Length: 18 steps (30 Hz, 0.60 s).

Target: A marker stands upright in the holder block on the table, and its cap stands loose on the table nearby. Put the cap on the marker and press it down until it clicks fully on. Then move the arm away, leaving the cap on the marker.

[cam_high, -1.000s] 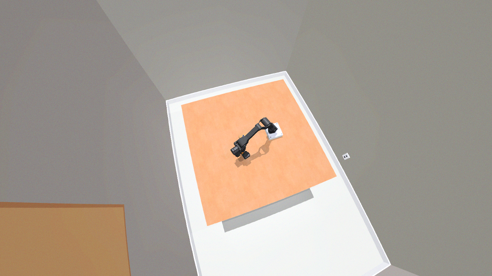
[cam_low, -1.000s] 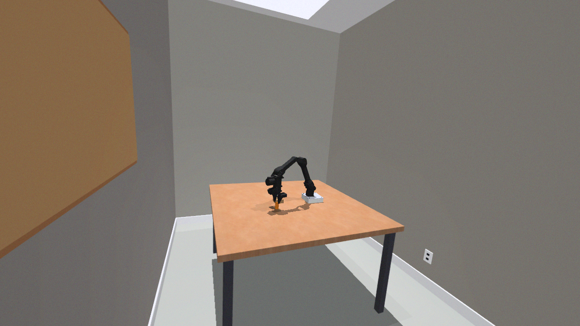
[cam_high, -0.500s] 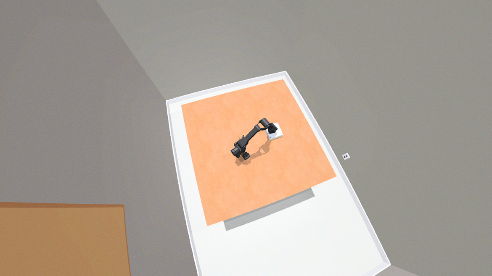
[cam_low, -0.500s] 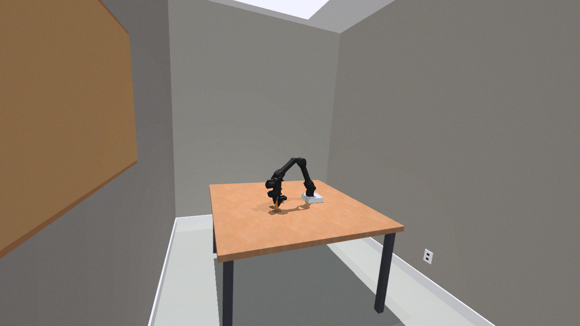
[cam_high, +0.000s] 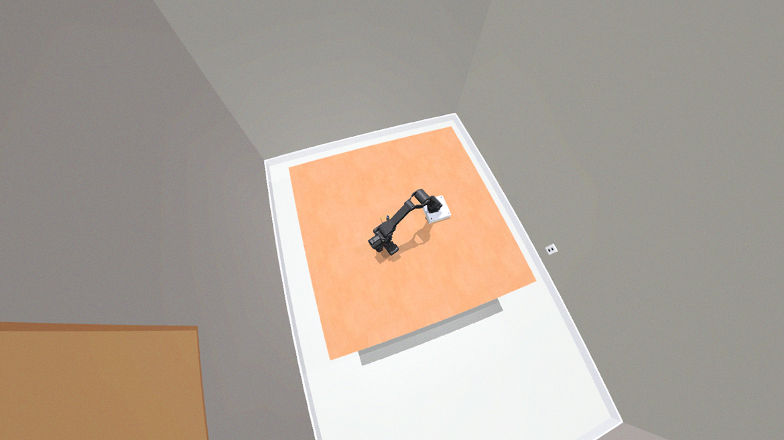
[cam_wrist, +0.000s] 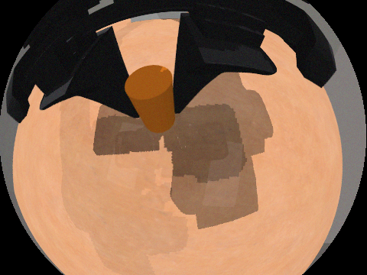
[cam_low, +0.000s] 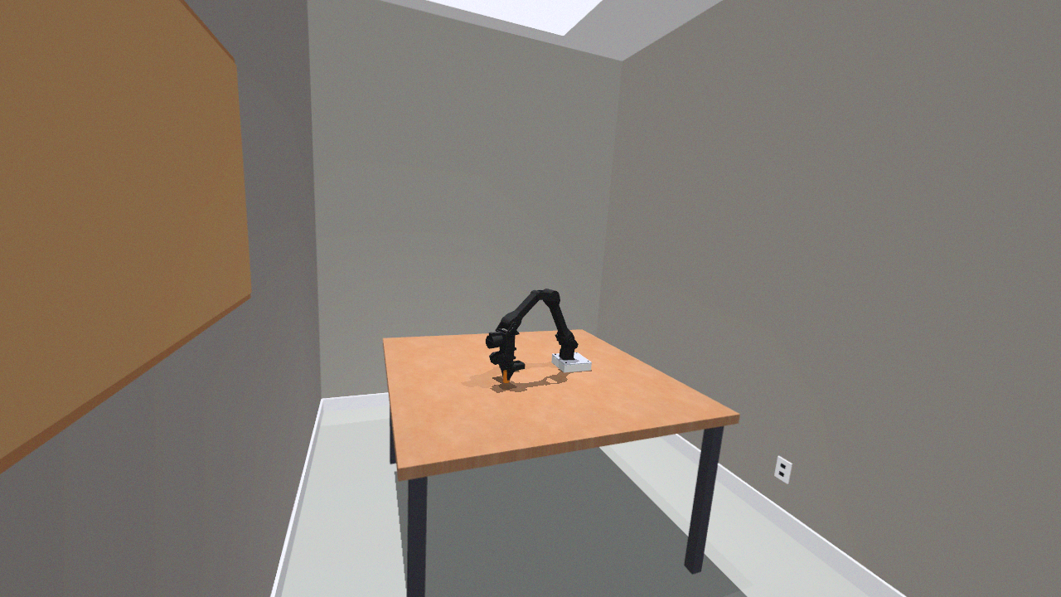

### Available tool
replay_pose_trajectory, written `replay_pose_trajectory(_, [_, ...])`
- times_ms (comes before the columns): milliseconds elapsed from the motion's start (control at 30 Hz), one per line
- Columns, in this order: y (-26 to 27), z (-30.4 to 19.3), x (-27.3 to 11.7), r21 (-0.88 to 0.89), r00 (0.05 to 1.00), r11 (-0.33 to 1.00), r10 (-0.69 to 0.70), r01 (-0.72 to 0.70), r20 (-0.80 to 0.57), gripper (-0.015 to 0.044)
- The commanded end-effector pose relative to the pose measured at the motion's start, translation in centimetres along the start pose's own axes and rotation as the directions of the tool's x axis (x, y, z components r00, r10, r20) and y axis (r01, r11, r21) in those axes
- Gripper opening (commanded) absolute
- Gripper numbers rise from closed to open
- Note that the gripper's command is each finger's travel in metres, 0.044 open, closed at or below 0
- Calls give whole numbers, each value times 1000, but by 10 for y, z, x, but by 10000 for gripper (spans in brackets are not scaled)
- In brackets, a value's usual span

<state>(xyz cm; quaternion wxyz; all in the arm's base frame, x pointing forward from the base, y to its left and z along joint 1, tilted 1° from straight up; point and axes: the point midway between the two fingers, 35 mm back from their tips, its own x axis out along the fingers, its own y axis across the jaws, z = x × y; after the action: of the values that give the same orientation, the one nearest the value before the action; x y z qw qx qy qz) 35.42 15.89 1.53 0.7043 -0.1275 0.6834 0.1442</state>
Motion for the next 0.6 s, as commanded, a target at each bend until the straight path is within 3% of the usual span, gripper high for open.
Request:
replay_pose_trajectory(0, [1, 0, 1, 5, 1000, 1000, 6, -6, 1, 102])
replay_pose_trajectory(100, [0, 0, 1, 5, 1000, 1000, 5, -5, 1, 82])
replay_pose_trajectory(200, [0, 0, -4, 5, 1000, 1000, 5, -5, 1, 4])
replay_pose_trajectory(567, [0, 1, -39, 5, 1000, 1000, 5, -5, 1, 0])
